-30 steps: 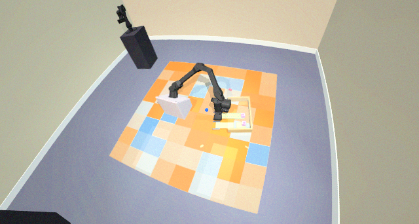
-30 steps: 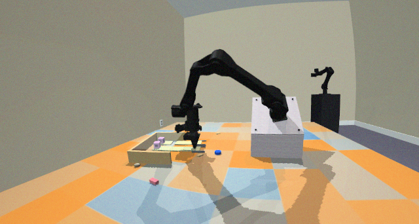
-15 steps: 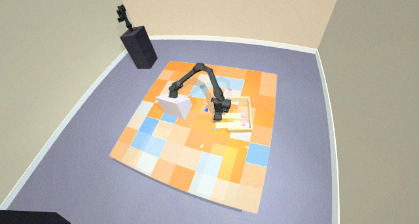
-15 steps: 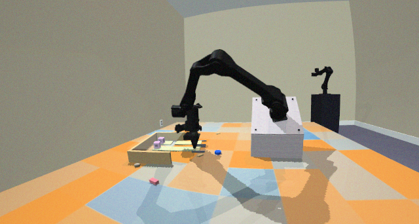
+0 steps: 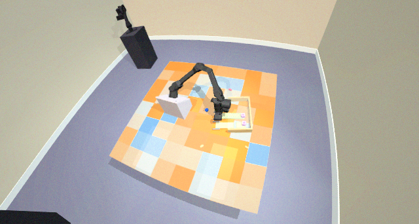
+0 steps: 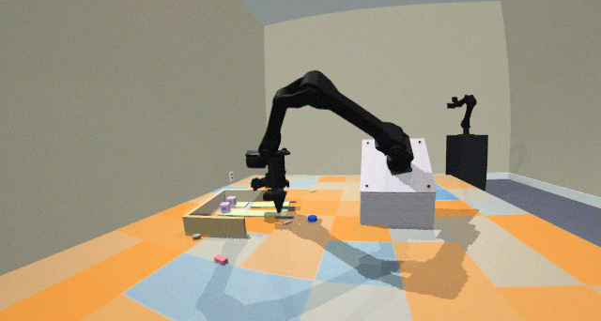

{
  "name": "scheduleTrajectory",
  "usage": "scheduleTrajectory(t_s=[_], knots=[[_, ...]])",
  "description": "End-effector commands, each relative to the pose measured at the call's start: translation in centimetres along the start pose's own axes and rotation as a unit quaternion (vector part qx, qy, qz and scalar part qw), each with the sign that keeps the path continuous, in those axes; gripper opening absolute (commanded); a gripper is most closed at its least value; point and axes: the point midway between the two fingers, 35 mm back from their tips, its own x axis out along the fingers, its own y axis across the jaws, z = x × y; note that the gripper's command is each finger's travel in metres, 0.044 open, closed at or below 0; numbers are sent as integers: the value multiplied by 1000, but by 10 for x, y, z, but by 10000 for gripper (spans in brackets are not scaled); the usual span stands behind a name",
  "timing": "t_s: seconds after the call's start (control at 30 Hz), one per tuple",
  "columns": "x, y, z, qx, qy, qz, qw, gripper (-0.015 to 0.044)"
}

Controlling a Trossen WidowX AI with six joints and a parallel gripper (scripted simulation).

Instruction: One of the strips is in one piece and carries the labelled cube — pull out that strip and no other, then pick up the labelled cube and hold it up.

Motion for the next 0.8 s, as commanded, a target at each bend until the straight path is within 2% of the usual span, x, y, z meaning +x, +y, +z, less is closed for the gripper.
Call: scheduleTrajectory(t_s=[0.0,0.77], knots=[[4,1,-7,0,4,1,1000,0],[5,-1,-42,1,5,1,1000,0]])
